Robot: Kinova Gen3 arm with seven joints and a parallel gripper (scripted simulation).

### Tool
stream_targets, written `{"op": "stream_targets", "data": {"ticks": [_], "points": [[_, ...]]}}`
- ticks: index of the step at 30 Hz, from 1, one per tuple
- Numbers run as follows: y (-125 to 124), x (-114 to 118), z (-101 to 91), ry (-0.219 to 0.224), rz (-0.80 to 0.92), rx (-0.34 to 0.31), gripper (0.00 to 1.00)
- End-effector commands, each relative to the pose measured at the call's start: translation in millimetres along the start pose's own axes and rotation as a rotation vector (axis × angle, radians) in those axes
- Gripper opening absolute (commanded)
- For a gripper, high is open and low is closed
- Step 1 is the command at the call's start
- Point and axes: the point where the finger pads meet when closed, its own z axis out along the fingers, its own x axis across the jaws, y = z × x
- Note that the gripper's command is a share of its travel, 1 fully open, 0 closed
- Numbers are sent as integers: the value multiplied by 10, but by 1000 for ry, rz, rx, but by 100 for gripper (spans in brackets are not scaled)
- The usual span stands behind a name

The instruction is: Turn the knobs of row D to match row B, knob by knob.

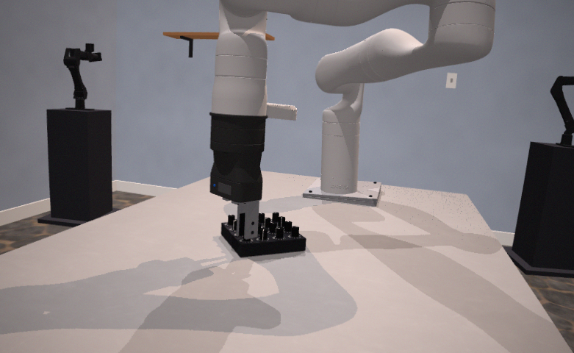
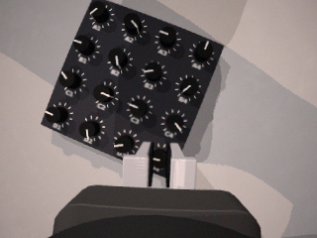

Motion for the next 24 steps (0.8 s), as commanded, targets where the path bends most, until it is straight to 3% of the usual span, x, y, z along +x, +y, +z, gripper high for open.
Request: {"op": "stream_targets", "data": {"ticks": [1,24], "points": [[4,2,-8,1,0,-1,30],[4,2,-8,1,-81,-2,30]]}}
